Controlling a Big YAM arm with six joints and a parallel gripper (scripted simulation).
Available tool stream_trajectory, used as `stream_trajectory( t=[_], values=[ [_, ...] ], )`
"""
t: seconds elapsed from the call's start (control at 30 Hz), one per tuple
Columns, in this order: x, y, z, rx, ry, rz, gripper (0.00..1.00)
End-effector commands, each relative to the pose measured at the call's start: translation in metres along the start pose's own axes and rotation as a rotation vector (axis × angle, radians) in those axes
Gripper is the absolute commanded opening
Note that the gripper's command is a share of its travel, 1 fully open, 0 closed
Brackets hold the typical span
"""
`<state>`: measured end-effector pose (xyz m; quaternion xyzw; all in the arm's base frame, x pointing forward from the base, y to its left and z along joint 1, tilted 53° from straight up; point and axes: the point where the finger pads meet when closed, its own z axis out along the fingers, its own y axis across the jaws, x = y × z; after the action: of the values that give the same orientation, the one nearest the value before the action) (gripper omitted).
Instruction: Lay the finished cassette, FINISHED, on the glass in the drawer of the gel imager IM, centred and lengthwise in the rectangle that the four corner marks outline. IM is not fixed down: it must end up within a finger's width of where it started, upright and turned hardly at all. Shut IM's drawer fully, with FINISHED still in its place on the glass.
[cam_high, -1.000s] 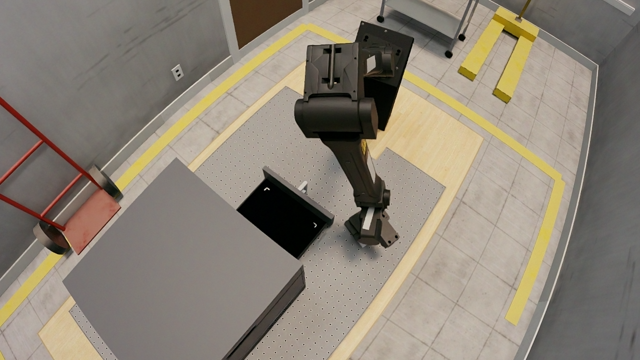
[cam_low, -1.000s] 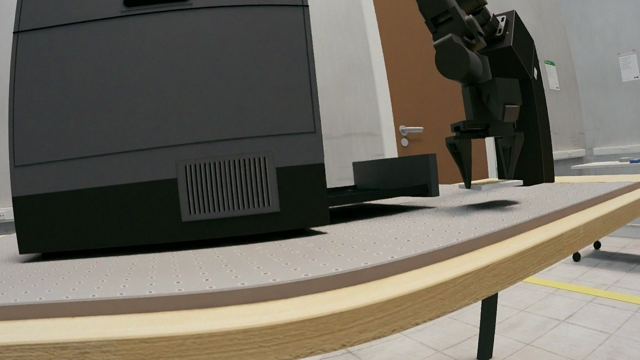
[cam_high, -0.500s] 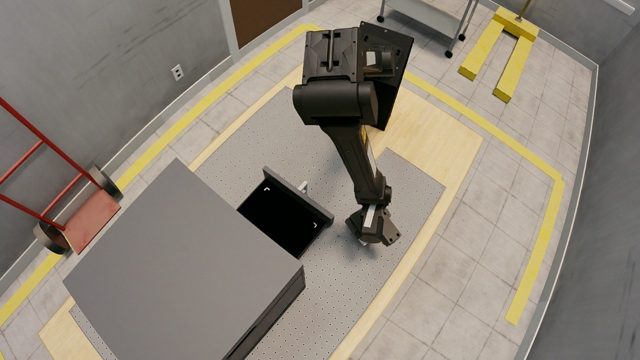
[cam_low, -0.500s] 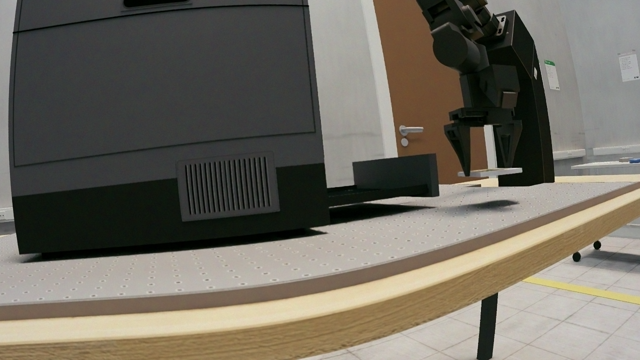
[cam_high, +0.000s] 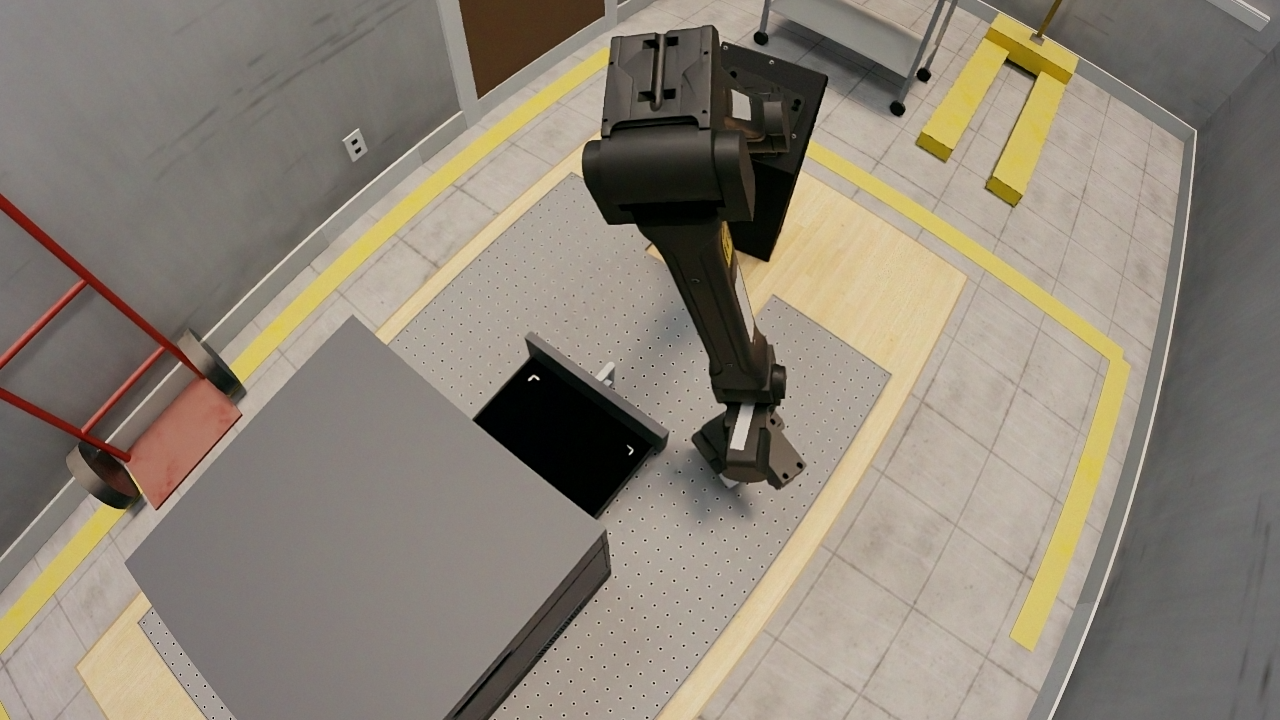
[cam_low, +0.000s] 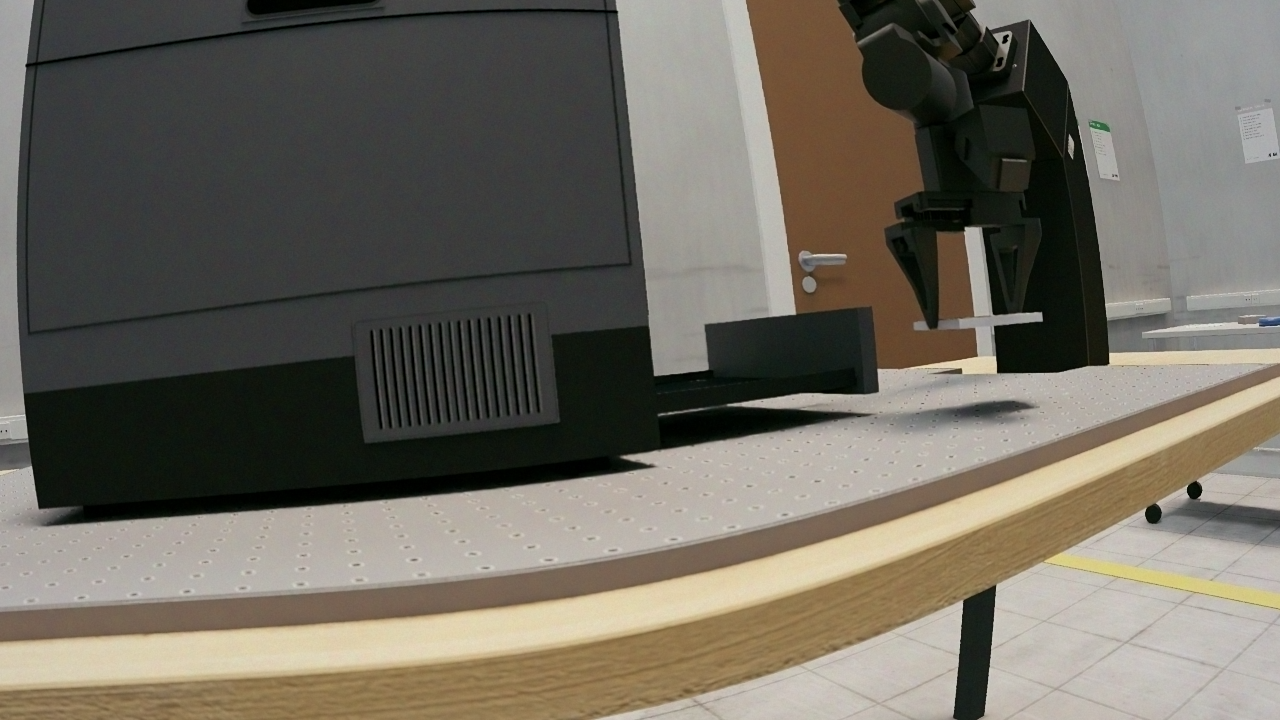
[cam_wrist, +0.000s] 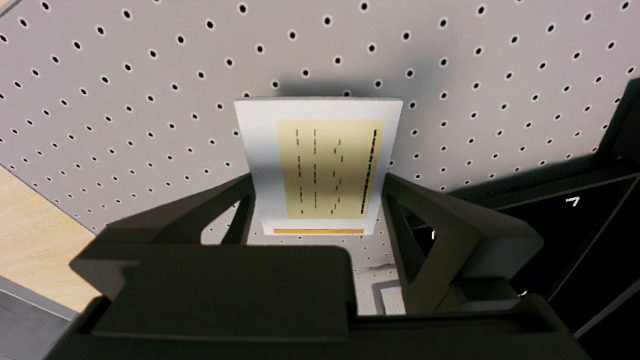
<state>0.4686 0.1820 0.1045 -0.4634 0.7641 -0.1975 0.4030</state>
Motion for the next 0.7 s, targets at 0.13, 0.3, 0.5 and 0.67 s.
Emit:
stream_trajectory(
  t=[0.13, 0.3, 0.5, 0.67],
  values=[
    [-0.0074, 0.0025, -0.0138, -0.003, -0.017, -0.001, 0.78],
    [-0.007, 0.0038, -0.0118, -0.004, -0.015, -0.003, 0.78],
    [-0.0072, 0.0036, -0.0118, -0.004, -0.015, -0.002, 0.78],
    [-0.0072, 0.0036, -0.0118, -0.004, -0.015, -0.002, 0.78]
  ],
)
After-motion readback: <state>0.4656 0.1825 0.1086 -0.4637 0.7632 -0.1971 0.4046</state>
